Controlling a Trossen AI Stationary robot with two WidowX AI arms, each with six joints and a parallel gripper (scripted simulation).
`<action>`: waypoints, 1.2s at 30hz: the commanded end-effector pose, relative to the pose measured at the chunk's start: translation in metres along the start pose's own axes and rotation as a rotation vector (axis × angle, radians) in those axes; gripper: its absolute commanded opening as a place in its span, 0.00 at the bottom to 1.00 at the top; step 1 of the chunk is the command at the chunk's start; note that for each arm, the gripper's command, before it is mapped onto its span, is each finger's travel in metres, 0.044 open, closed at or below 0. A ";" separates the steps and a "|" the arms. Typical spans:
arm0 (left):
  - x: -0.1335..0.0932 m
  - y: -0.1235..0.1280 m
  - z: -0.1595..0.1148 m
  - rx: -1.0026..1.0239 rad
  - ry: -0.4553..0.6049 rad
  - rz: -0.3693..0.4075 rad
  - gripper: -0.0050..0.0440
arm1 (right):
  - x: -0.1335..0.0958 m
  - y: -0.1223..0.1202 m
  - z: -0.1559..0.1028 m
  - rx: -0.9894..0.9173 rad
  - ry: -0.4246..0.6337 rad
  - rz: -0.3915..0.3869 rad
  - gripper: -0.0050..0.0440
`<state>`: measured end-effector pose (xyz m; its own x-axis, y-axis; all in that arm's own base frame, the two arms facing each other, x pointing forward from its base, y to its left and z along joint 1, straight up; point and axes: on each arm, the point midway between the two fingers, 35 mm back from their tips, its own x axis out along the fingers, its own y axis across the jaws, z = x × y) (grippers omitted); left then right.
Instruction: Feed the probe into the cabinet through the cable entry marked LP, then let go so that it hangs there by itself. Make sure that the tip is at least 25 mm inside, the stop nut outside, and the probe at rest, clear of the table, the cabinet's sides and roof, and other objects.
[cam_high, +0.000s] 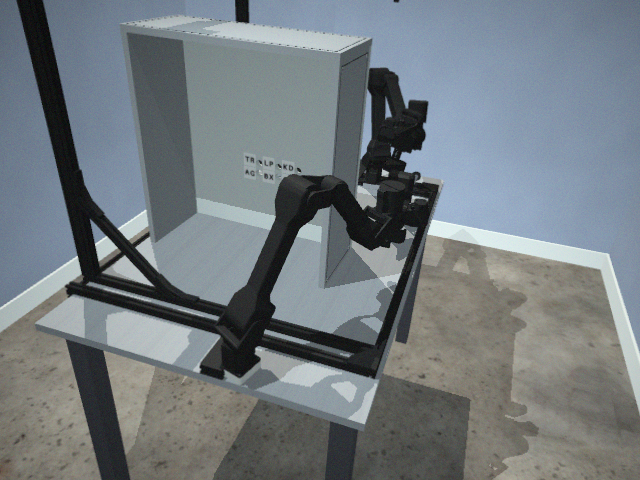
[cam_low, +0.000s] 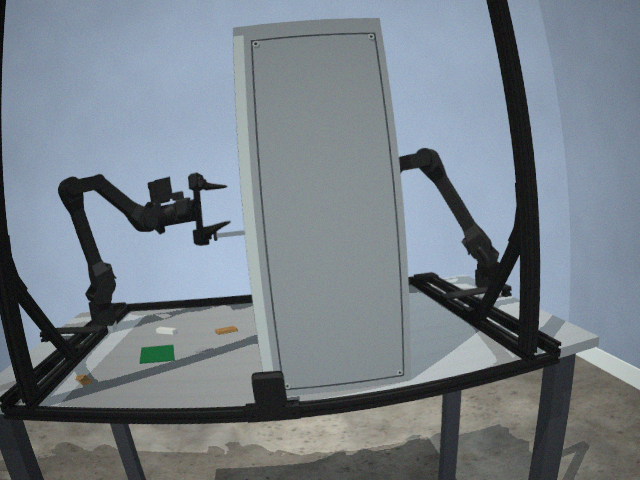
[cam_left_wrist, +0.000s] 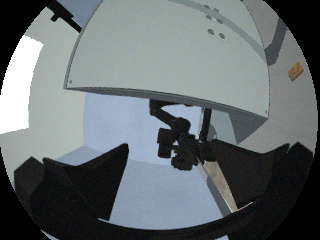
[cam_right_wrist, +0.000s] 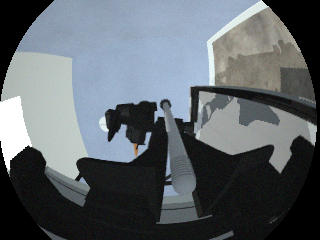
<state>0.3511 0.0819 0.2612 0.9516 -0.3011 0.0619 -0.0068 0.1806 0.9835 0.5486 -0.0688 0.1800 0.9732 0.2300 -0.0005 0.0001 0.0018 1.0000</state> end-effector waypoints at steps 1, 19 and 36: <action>-0.008 -0.005 0.003 0.060 -0.026 -0.011 1.00 | 0.000 0.000 0.001 0.002 -0.003 0.000 0.10; -0.046 -0.018 0.013 0.383 -0.157 -0.028 1.00 | 0.000 0.000 0.001 0.002 -0.003 0.000 0.10; -0.090 -0.043 -0.031 0.284 0.011 -0.049 1.00 | 0.000 0.000 0.001 0.002 -0.003 0.000 0.10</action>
<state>0.2797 0.1256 0.2183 0.9504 -0.3104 0.0221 -0.0675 -0.1361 0.9884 0.5486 -0.0688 0.1800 0.9732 0.2300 -0.0005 0.0001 0.0018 1.0000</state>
